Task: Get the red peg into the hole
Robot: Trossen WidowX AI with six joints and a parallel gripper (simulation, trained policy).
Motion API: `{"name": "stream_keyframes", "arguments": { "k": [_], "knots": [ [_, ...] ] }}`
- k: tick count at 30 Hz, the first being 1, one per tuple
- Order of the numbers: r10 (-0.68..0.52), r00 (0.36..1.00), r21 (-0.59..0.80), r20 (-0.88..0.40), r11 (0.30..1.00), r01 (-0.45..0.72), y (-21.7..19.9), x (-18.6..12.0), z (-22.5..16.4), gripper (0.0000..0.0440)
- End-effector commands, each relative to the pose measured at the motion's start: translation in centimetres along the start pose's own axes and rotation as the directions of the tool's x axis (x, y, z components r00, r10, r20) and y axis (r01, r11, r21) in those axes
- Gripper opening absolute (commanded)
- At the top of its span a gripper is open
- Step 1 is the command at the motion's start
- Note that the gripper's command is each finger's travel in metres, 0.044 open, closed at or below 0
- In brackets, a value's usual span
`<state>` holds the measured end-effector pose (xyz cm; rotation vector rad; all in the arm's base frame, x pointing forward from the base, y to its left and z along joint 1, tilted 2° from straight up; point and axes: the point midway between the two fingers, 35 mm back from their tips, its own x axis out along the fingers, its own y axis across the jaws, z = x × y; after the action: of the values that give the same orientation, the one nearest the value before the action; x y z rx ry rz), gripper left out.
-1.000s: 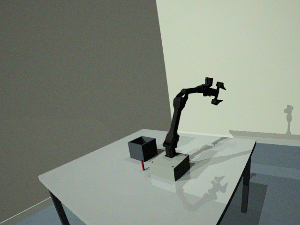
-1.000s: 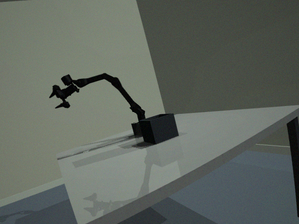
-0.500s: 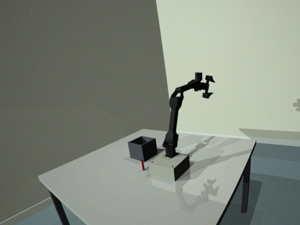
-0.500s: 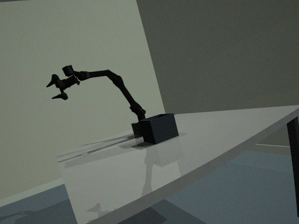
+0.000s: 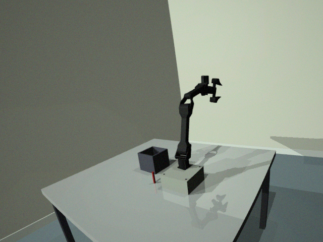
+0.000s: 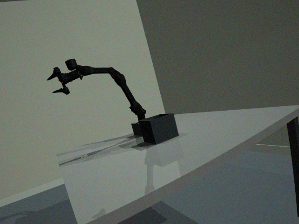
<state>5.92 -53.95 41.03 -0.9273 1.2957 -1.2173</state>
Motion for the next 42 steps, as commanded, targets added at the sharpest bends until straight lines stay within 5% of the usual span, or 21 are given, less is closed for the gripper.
{"name": "stream_keyframes", "arguments": {
  "k": [1,20,42],
  "knots": [
    [-0.005,1.000,-0.018,0.019,1.000,0.005,-0.4,-1.3,1.4,0.0440],
    [0.032,0.991,0.004,0.133,0.999,-0.033,1.1,-6.1,8.1,0.0440],
    [0.072,0.949,0.331,0.306,0.927,-0.177,3.1,-15.2,14.9,0.0440]
  ]
}}
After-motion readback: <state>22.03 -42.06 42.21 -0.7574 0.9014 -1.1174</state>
